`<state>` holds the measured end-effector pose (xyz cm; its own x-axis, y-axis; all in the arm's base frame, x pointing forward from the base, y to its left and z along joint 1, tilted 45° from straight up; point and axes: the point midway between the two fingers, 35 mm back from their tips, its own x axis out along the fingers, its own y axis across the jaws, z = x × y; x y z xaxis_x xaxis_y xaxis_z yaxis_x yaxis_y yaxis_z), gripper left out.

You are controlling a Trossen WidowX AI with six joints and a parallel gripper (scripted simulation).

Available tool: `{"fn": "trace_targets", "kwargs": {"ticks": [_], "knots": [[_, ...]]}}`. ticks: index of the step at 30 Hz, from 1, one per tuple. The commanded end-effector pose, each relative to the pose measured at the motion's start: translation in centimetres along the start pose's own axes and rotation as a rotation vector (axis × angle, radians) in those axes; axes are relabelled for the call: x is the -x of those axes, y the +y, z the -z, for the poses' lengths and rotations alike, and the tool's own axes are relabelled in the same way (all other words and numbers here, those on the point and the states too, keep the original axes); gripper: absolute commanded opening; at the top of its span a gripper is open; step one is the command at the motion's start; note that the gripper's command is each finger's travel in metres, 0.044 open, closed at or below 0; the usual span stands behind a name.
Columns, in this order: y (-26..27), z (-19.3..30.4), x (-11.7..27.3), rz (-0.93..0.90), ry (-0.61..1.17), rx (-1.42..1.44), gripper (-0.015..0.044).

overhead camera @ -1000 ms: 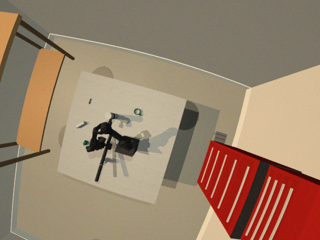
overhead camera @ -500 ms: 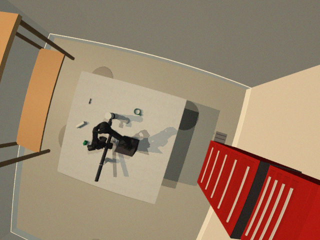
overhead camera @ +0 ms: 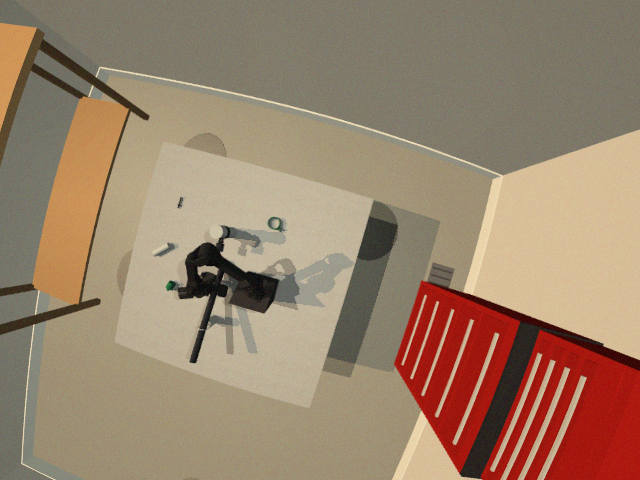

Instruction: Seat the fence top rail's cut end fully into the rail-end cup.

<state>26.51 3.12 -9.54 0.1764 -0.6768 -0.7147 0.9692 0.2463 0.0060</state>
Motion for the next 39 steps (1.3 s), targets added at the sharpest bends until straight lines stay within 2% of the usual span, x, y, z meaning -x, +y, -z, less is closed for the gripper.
{"fn": "trace_targets", "kwargs": {"ticks": [1,8,23,28,39], "knots": [[-0.2,0.1,-0.4,0.004,-0.007,0.012,0.0414],[-0.2,0.1,-0.4,0.004,-0.007,0.012,0.0230],[-0.2,0.1,-0.4,0.004,-0.007,0.012,0.0130],[-0.3,0.0,0.1,0.004,-0.006,0.012,0.0000],[-0.7,-1.3,2.2,0.027,-0.110,-0.001,0.0000]]}}
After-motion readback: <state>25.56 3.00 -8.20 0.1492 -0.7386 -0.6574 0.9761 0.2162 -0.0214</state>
